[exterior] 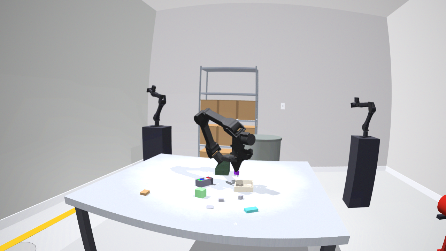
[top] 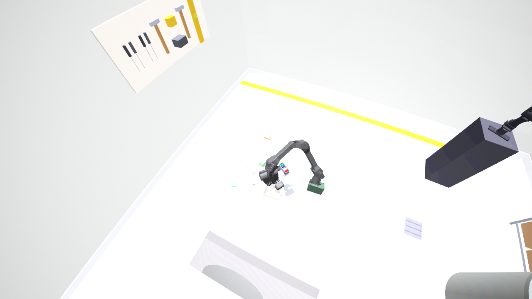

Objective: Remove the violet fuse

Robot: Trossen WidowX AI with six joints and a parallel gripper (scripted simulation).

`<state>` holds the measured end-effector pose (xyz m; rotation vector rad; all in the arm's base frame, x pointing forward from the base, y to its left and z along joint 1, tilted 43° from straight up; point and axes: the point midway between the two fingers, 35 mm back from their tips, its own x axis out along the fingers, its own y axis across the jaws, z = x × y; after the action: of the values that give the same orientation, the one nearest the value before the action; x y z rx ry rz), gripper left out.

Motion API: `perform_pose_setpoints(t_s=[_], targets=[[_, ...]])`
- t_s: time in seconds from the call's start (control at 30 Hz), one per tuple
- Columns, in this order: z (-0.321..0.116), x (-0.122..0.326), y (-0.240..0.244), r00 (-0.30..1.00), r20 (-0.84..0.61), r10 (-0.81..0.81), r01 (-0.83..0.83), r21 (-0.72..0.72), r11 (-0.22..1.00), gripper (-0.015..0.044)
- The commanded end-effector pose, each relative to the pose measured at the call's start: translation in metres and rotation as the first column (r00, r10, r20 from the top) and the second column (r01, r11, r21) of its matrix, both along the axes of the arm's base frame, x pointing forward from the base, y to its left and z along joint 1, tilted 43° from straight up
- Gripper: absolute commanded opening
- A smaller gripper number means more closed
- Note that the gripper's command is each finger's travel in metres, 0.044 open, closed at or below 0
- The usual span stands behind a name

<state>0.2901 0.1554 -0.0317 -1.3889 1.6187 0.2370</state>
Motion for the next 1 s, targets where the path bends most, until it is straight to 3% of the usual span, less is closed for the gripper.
perform_pose_setpoints(t_s=[0.0, 0.27, 0.97], targets=[[-0.017, -0.005, 0.018, 1.000, 0.005, -0.003, 0.003, 0.005, 1.000, 0.0000], [-0.033, -0.012, 0.029, 1.000, 0.007, -0.005, 0.005, 0.001, 1.000, 0.0000], [-0.057, -0.008, 0.008, 1.000, 0.008, -0.004, 0.004, 0.000, 1.000, 0.0000]])
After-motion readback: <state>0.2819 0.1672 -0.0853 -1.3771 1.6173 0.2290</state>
